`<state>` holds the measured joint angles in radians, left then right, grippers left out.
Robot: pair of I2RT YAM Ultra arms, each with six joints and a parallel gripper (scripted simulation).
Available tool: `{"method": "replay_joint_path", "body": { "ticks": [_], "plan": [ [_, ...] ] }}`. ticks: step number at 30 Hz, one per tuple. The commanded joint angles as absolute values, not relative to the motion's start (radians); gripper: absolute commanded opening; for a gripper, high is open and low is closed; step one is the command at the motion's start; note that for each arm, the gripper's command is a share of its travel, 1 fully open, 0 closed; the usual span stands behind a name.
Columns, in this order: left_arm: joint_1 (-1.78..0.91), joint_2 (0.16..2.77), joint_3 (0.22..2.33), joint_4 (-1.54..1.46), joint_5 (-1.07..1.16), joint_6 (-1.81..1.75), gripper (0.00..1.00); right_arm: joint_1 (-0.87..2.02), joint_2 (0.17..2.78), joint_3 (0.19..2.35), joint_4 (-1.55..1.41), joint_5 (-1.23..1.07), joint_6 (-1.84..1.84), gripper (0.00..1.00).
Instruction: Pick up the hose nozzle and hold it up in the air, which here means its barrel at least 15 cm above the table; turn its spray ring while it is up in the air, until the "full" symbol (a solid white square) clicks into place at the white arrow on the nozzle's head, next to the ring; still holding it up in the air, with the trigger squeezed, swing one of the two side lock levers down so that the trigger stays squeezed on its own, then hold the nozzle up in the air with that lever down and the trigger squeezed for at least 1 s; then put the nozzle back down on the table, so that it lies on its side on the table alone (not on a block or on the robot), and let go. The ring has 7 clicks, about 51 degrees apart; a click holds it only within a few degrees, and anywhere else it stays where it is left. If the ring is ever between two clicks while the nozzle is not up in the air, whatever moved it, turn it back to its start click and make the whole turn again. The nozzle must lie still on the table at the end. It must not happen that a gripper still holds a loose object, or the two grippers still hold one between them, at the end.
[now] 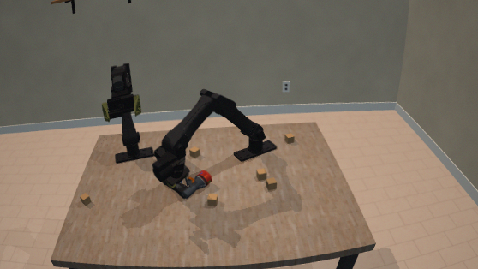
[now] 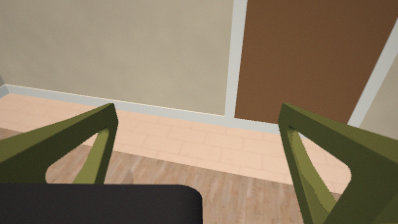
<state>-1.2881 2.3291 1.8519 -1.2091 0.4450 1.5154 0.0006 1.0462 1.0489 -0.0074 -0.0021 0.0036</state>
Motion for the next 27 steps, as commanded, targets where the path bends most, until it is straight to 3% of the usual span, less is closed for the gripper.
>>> {"method": "replay_joint_path", "body": {
  "ticks": [1,3,4,27],
  "plan": [
    [-1.288,2.291,1.881,-1.229,0.462,1.509,0.50,-0.006,1.045,1.074,-0.012,0.002,-0.001,1.00],
    [-1.288,2.291,1.881,-1.229,0.462,1.509,0.50,-0.006,1.045,1.074,-0.012,0.002,-0.001,1.00],
    [-1.288,2.291,1.881,-1.229,0.462,1.509,0.63,-0.006,1.045,1.074,-0.012,0.002,-0.001,1.00],
    [-1.267,2.287,1.905,-1.277,0.461,1.530,0.63,-0.006,1.045,1.074,-0.012,0.002,-0.001,1.00]
  ]
}}
